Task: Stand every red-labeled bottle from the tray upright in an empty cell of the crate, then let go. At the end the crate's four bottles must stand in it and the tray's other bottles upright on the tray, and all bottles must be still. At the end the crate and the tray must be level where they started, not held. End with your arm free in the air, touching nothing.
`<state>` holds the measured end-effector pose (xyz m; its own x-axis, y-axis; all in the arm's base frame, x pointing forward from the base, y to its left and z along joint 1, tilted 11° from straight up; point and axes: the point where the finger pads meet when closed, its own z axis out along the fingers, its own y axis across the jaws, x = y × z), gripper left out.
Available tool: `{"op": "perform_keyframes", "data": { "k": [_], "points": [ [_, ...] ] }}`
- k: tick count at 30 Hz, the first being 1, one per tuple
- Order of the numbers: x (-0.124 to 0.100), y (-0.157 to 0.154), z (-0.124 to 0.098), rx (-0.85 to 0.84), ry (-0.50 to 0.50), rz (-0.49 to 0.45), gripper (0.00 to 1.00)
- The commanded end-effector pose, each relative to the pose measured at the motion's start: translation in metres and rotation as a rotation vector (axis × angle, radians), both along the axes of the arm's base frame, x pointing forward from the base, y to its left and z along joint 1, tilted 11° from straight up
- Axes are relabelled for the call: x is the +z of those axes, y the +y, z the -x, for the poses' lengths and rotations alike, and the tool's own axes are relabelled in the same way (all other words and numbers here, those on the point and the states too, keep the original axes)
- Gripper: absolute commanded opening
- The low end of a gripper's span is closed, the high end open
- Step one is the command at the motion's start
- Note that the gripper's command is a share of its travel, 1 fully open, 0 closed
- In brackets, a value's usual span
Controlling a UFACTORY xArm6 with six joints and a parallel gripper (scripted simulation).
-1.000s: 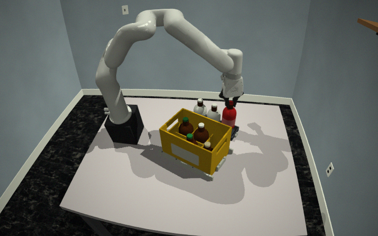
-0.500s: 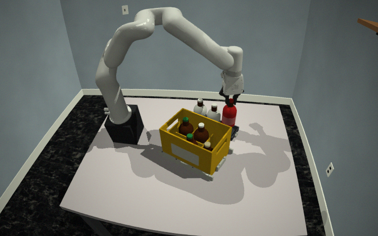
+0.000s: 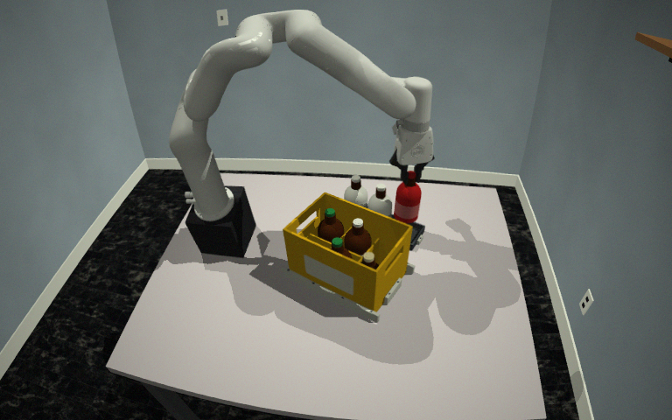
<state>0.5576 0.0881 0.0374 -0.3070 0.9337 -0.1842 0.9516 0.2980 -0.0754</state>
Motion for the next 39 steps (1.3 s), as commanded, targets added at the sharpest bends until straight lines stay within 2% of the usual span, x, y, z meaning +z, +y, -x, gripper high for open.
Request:
{"op": "perform_keyframes", "data": {
  "k": [1, 39],
  "points": [
    [0.0059, 0.0014, -0.0019, 0.001, -0.006, -0.001, 0.00],
    [0.0111, 0.0025, -0.0019, 0.001, -0.006, -0.001, 0.00]
  ]
}}
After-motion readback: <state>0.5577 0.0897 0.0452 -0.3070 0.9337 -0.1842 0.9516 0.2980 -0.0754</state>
